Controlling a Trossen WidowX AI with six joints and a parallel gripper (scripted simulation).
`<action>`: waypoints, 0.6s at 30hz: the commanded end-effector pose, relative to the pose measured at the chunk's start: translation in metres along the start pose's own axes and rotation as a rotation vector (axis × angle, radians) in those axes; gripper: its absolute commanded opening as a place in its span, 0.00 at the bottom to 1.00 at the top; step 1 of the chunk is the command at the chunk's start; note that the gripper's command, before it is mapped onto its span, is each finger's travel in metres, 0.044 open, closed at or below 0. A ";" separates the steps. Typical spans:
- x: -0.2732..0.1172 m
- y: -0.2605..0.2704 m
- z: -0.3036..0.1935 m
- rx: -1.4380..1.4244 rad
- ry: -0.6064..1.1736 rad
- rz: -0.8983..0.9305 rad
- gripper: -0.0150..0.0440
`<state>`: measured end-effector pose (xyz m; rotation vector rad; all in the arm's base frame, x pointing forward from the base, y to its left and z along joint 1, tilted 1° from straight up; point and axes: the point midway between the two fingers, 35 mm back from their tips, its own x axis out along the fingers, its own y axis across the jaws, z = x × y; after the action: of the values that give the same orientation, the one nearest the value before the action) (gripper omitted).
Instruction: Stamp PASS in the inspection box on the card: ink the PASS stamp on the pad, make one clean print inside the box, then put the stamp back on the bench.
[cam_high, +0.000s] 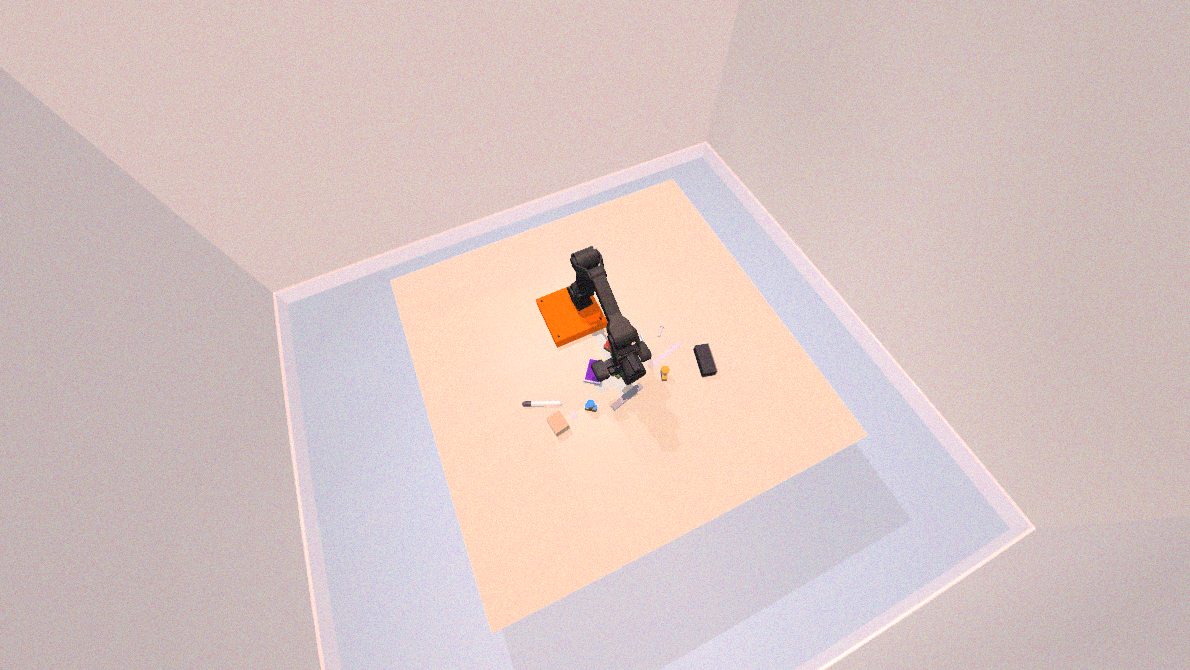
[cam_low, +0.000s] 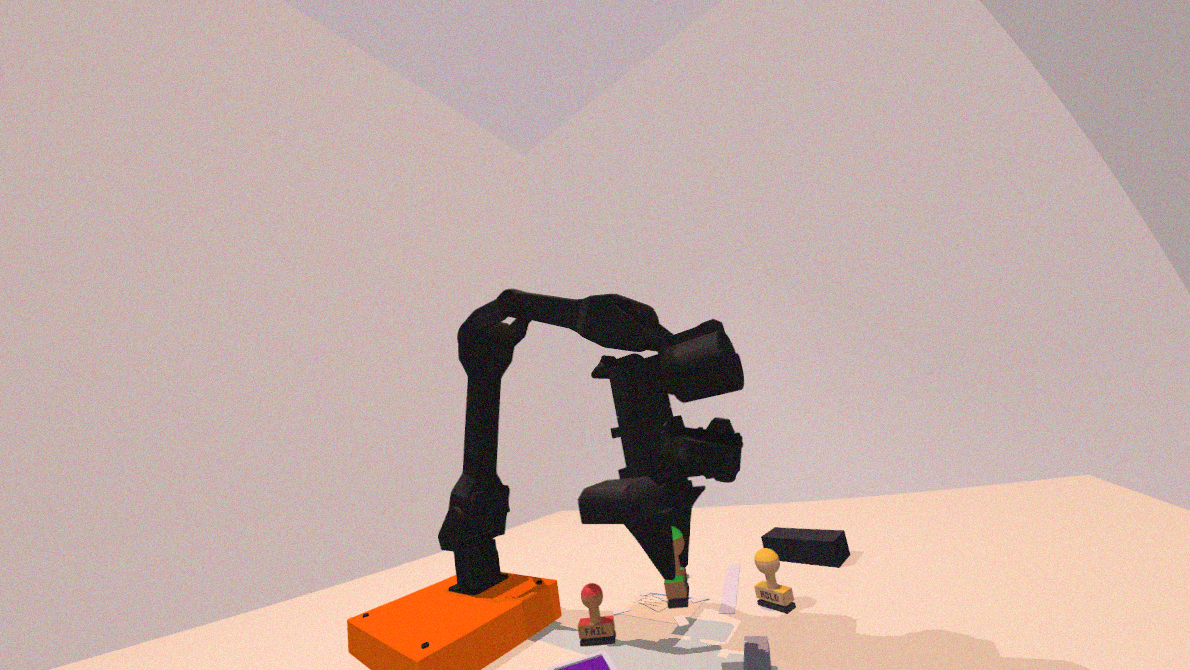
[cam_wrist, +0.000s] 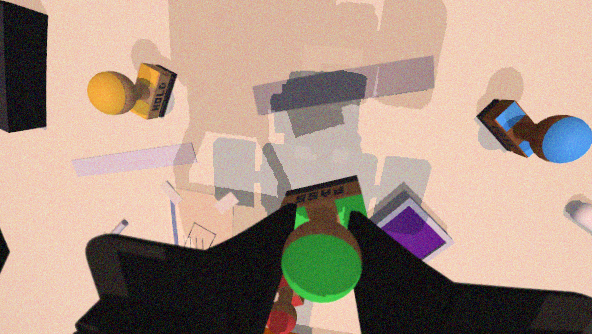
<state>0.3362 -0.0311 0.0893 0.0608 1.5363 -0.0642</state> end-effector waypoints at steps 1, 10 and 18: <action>0.000 -0.022 -0.018 0.003 0.006 0.002 0.25; -0.001 -0.061 -0.063 0.003 0.011 -0.002 0.25; -0.001 -0.067 -0.071 0.003 0.011 -0.002 0.25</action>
<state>0.2643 -0.0907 0.0893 0.0634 1.5456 -0.0743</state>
